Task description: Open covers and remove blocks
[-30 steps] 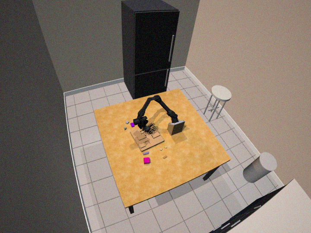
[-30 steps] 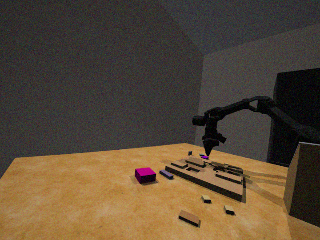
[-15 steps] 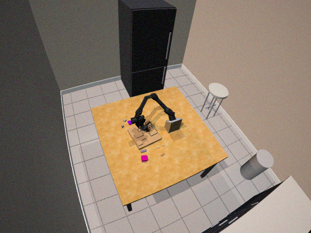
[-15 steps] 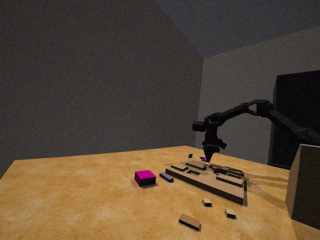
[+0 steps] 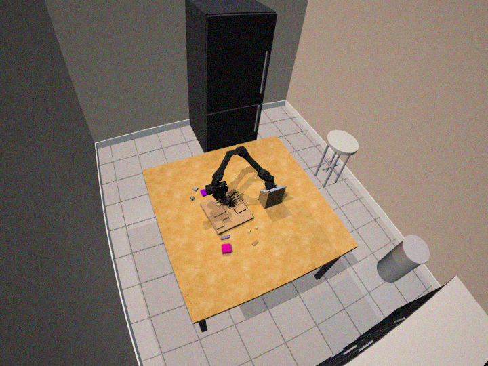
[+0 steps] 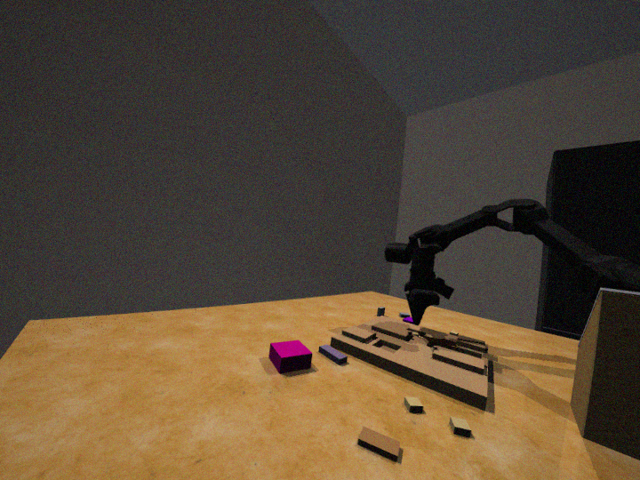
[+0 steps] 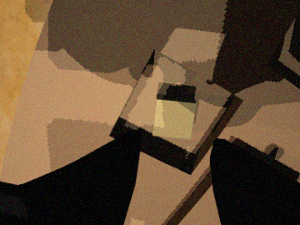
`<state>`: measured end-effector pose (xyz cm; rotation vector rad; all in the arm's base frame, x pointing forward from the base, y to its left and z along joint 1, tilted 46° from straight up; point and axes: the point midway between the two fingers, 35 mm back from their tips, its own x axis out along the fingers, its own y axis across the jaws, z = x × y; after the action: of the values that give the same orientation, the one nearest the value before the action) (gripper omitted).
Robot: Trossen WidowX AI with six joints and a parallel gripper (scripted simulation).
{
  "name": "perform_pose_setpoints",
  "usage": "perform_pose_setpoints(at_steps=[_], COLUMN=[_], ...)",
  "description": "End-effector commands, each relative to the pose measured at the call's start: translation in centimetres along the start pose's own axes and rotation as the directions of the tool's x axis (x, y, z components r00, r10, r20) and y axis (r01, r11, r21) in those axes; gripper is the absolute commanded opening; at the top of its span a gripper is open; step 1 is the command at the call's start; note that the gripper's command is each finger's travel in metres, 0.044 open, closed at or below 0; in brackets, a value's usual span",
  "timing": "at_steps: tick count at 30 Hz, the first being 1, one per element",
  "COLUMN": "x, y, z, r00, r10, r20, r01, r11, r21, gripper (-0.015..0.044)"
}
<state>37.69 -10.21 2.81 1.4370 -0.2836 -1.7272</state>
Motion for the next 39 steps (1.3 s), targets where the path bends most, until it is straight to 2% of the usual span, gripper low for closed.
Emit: perform_pose_setpoints(at_steps=[1,39], x=[0.0,2.2], y=[0.0,0.0], z=[0.0,-0.1], r00=[1.000,1.000], r10=[0.002,0.003], r20=[0.000,0.000], r01=[-0.002,-0.003], r11=[1.000,1.000], r21=[-0.004,-0.004], gripper=[0.0144,0.0144])
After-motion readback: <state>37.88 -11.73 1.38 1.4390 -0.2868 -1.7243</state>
